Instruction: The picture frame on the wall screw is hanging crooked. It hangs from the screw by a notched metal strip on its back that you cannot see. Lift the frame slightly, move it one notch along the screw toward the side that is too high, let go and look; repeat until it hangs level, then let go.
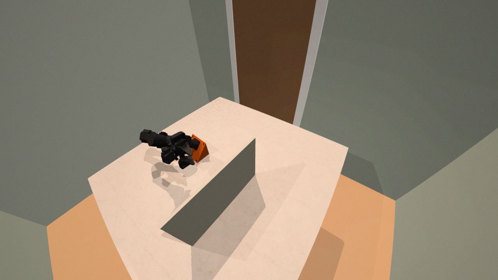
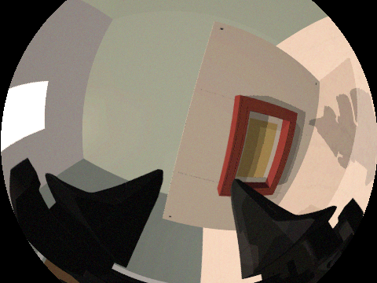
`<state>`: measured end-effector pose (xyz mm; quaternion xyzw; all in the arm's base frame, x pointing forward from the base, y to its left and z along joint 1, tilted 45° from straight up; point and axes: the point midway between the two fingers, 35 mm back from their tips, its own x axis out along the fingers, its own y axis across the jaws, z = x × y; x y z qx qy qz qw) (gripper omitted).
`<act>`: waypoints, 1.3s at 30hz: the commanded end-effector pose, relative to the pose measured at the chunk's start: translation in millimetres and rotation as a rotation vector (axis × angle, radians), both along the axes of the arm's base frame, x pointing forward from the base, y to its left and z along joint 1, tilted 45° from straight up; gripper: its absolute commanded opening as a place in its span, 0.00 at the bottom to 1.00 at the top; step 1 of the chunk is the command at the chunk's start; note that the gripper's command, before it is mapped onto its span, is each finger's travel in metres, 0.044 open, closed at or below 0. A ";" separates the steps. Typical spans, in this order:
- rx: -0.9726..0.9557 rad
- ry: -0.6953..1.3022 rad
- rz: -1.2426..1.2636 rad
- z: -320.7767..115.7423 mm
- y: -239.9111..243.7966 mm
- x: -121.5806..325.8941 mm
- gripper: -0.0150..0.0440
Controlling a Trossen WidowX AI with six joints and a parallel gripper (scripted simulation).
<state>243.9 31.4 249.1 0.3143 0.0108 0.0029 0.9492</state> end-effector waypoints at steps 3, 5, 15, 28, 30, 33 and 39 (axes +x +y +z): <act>-0.002 0.000 -0.004 0.0 -0.7 -0.1 0.69; -0.002 0.000 -0.004 0.0 -0.7 -0.1 0.69; -0.003 -0.004 -0.003 -26.7 -24.6 5.7 0.69; -0.006 -0.005 -0.004 -43.9 -40.5 4.8 0.69; -0.006 -0.005 -0.004 -43.9 -40.5 4.8 0.69; -0.006 -0.005 -0.004 -43.9 -40.5 4.8 0.69; -0.006 -0.006 -0.004 -43.6 -40.5 5.6 0.69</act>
